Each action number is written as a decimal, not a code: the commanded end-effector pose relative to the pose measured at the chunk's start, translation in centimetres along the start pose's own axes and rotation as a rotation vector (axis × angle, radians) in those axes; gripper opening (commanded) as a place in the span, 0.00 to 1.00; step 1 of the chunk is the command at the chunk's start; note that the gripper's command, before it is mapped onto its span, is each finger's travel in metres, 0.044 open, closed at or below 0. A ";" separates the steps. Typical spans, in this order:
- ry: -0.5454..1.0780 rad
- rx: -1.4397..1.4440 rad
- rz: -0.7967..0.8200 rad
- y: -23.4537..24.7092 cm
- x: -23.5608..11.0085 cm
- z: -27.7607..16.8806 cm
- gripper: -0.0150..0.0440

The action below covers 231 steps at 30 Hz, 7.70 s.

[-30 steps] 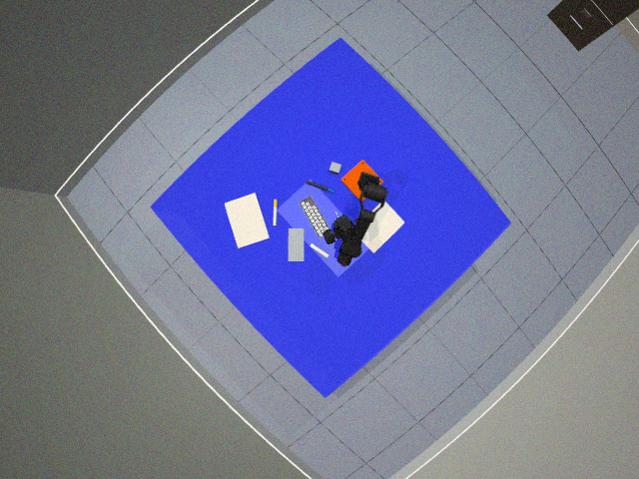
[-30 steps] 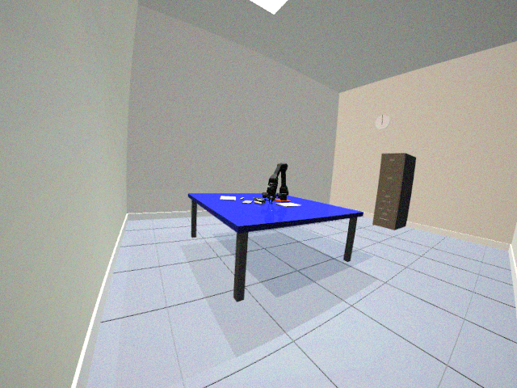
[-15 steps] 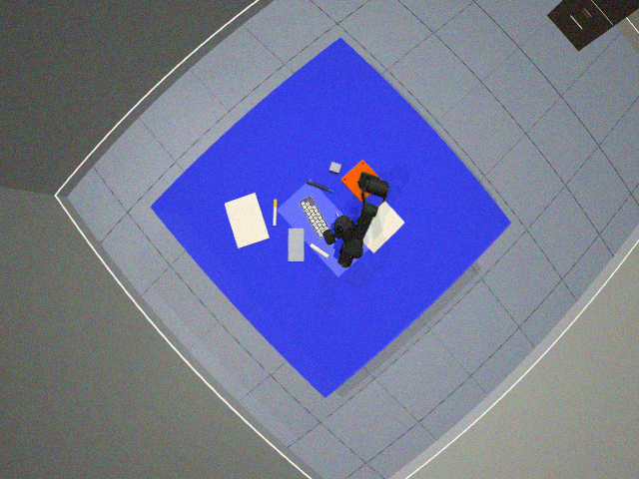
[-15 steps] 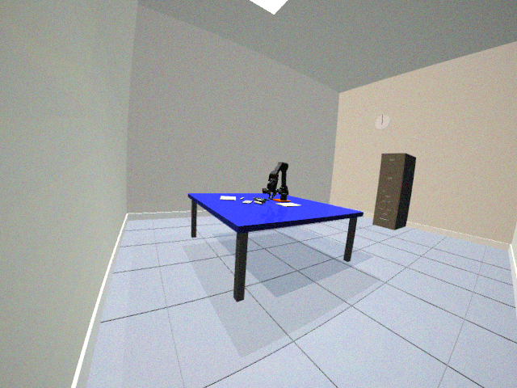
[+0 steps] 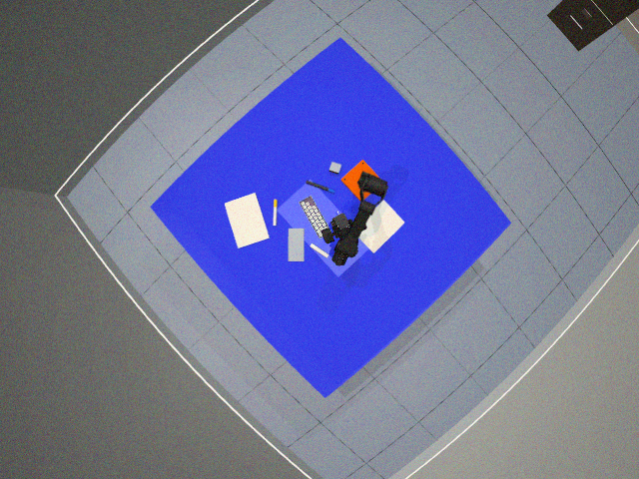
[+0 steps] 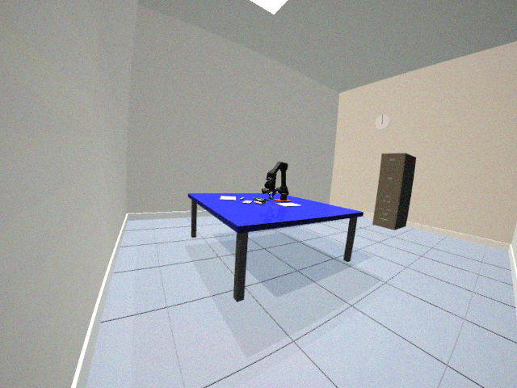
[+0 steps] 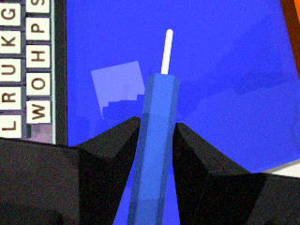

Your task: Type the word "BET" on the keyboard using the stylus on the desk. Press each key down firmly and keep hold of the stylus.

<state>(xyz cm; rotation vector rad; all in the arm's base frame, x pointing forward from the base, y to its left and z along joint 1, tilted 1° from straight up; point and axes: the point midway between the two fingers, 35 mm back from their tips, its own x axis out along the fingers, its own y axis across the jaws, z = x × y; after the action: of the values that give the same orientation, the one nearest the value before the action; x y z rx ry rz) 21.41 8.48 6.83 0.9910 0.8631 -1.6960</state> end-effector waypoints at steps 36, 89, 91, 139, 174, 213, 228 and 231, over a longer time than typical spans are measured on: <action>1.154 -0.204 -0.191 6.6 -3.2 1.9 0.25; 1.469 -0.200 0.074 10.8 -1.3 3.4 0.39; 1.469 -0.200 0.074 10.8 -1.2 3.4 0.39; 1.469 -0.200 0.074 10.5 -3.8 4.6 0.39; 1.476 0.349 0.241 8.4 -0.9 13.9 0.25; 1.476 0.349 0.240 8.9 2.9 12.2 0.39; 1.476 0.349 0.240 9.0 3.5 11.9 0.39; 1.476 0.349 0.240 9.0 3.6 11.9 0.39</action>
<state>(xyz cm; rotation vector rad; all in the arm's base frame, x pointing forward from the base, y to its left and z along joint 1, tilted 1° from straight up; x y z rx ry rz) 26.53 -5.99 7.85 2.5374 1.2237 -0.6797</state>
